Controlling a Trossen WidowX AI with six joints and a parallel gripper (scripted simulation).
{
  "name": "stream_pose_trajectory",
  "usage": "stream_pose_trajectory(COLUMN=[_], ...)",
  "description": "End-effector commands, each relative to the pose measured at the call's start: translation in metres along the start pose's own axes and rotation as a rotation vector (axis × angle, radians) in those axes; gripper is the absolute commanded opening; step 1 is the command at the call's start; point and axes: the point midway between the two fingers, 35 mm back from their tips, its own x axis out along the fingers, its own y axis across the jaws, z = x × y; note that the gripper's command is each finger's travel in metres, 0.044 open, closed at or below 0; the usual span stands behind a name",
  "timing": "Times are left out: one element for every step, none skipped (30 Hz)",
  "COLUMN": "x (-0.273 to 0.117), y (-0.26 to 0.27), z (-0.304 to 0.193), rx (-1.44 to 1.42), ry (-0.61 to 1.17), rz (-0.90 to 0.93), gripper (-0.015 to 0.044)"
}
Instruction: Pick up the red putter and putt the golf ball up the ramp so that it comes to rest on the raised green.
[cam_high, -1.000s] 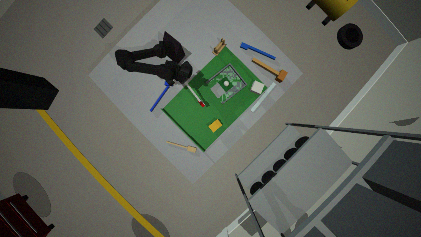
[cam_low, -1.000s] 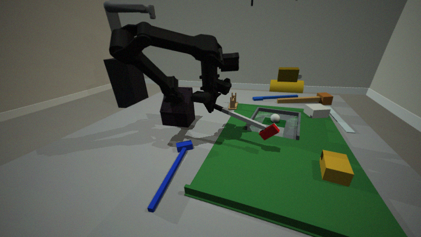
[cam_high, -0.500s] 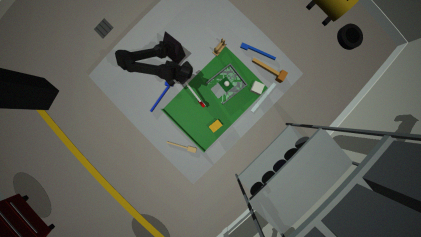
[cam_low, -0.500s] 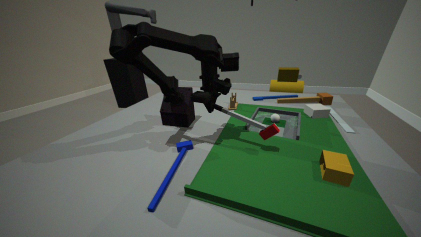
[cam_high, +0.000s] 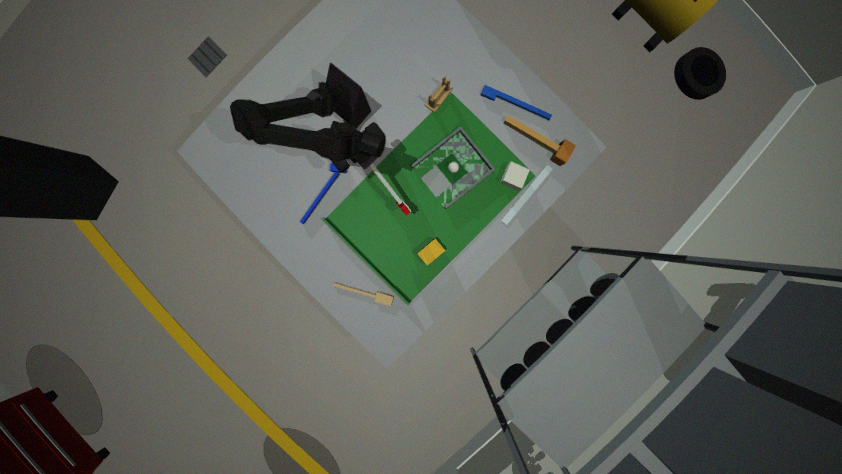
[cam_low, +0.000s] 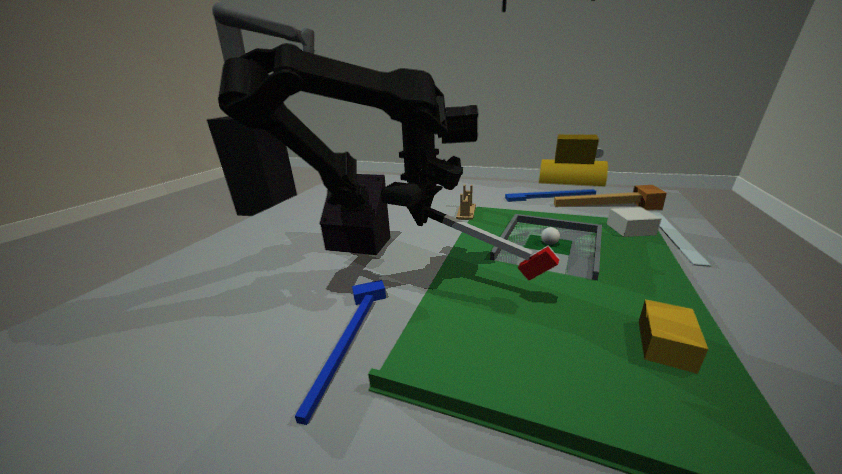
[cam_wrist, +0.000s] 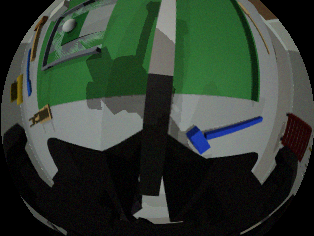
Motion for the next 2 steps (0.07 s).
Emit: stream_pose_trajectory(x=[-0.0002, -0.0002], y=[0.0004, 0.0004], z=[0.0006, 0.0006], rx=[-0.003, -0.003], ry=[-0.004, -0.004], rz=[0.001, 0.001], gripper=[0.0000, 0.0000])
